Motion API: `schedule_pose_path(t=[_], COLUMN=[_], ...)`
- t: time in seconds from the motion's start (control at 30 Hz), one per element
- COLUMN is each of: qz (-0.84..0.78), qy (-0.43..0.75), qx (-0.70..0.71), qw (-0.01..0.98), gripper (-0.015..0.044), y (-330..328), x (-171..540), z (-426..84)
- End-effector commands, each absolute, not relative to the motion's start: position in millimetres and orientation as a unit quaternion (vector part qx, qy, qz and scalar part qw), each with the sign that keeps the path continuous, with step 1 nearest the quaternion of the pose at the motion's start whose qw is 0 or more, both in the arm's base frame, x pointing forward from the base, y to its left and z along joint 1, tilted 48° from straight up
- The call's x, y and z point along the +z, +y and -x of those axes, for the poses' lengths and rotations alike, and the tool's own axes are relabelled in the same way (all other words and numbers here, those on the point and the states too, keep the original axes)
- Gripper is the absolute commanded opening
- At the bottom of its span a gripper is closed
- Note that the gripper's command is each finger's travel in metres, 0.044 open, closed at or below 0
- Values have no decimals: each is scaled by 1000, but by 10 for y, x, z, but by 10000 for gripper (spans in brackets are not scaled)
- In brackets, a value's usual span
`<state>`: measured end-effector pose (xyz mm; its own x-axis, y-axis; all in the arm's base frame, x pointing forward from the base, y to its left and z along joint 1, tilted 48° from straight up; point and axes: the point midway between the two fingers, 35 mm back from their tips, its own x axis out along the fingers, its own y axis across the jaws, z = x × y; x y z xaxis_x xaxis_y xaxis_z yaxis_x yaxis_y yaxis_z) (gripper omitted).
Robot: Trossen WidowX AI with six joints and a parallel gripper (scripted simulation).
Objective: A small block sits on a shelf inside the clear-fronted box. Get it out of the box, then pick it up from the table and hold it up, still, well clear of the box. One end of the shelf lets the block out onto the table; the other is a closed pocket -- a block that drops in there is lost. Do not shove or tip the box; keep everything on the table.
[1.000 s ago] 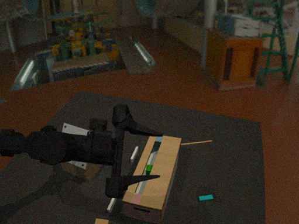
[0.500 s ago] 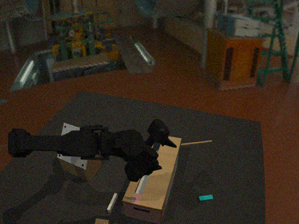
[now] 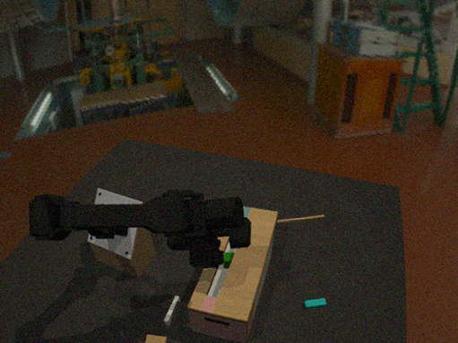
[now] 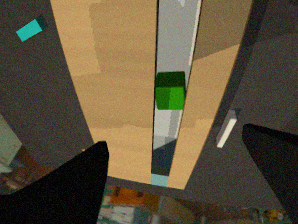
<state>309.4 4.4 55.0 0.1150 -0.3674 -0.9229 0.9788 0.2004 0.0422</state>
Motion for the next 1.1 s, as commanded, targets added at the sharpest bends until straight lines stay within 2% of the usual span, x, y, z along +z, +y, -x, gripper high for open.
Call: schedule_pose_path(t=[0.0,1.07], qz=[-356,-357], qy=[375,375], qx=[-630,-630], qw=[579,579], gripper=[400,400], y=[-92,-337], x=[289,40], z=[-2648,-2690])
